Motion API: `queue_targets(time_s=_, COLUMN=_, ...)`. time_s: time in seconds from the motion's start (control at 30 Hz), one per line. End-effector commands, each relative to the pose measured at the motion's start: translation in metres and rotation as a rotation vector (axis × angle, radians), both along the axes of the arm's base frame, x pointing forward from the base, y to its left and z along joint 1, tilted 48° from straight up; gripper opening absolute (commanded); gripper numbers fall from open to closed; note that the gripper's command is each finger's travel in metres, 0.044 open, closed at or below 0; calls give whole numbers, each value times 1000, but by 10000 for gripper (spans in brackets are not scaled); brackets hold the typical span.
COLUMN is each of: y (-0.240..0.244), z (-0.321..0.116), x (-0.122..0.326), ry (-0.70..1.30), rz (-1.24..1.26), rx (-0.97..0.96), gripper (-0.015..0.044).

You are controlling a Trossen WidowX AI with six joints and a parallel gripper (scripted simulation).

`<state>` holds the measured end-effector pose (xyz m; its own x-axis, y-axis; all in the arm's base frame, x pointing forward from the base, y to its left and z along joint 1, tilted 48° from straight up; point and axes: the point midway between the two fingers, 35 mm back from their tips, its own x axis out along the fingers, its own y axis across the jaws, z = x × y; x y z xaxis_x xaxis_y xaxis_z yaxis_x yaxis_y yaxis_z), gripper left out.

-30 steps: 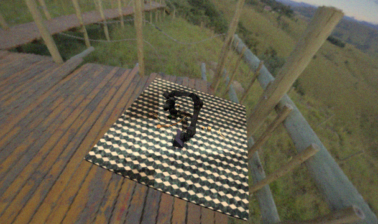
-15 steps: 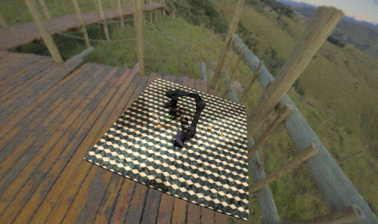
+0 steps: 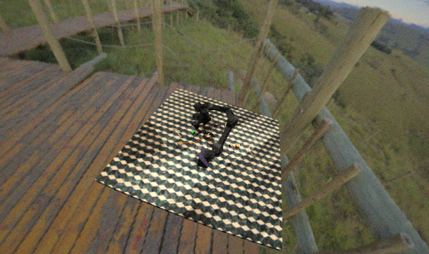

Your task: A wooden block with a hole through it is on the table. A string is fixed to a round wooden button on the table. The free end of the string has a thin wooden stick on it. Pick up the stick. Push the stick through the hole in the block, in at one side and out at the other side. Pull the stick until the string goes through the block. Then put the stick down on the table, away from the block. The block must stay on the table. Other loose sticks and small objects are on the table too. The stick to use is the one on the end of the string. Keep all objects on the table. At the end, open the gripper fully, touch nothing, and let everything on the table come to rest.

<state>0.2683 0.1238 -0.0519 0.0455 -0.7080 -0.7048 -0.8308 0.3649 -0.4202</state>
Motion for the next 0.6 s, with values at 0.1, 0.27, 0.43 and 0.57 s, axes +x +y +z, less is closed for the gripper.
queue_targets(time_s=0.1, y=-52, z=41, x=2, ry=-773, rz=-767, rx=10, gripper=440)
queue_targets(time_s=0.27, y=-61, z=48, x=1, ry=-956, rz=-942, rx=18, gripper=440)
queue_targets(time_s=0.43, y=-63, z=50, x=1, ry=-1021, rz=-1003, rx=21, gripper=440)
queue_targets(time_s=0.57, y=-63, z=50, x=1, ry=-1021, rz=-1003, rx=21, gripper=440)
